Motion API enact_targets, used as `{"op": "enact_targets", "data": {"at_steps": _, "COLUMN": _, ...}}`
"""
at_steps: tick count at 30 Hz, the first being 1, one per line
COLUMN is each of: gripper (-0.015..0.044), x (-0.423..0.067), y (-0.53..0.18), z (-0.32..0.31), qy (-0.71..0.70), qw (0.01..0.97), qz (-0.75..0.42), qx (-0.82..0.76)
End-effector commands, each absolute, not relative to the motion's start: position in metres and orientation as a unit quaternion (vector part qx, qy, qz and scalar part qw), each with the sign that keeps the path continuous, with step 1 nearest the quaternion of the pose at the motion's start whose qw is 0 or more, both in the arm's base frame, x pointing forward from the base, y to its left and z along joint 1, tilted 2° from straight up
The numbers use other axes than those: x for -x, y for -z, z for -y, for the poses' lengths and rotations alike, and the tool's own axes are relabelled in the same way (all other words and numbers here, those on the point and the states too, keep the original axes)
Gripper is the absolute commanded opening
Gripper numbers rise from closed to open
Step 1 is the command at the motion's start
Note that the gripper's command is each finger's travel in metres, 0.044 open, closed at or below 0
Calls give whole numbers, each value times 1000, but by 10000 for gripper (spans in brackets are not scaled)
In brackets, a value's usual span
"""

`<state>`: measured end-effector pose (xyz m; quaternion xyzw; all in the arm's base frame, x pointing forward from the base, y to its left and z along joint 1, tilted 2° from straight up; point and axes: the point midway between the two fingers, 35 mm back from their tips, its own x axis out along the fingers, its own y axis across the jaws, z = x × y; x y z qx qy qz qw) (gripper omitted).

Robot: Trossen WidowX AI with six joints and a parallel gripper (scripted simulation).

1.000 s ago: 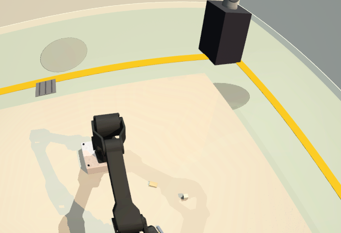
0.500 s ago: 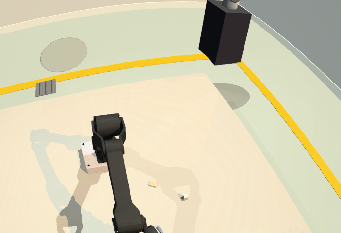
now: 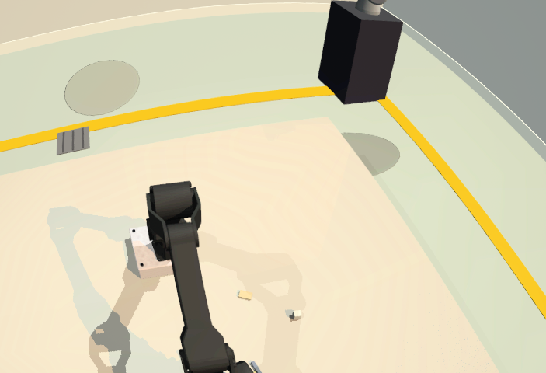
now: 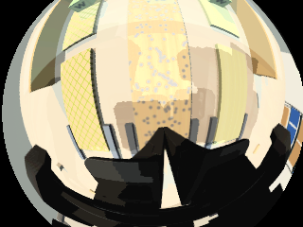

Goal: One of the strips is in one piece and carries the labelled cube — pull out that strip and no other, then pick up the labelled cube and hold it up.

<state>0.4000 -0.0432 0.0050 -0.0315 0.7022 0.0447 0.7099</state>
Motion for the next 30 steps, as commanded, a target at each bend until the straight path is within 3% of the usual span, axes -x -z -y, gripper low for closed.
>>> {"op": "enact_targets", "data": {"at_steps": 1, "gripper": 0, "x": -400, "y": -4, "z": 44, "qy": -42, "qw": 710, "qz": -703, "qx": 32}}
{"op": "enact_targets", "data": {"at_steps": 30, "gripper": 0, "x": -400, "y": -1, "z": 44, "qy": -42, "qw": 710, "qz": -703, "qx": 32}}
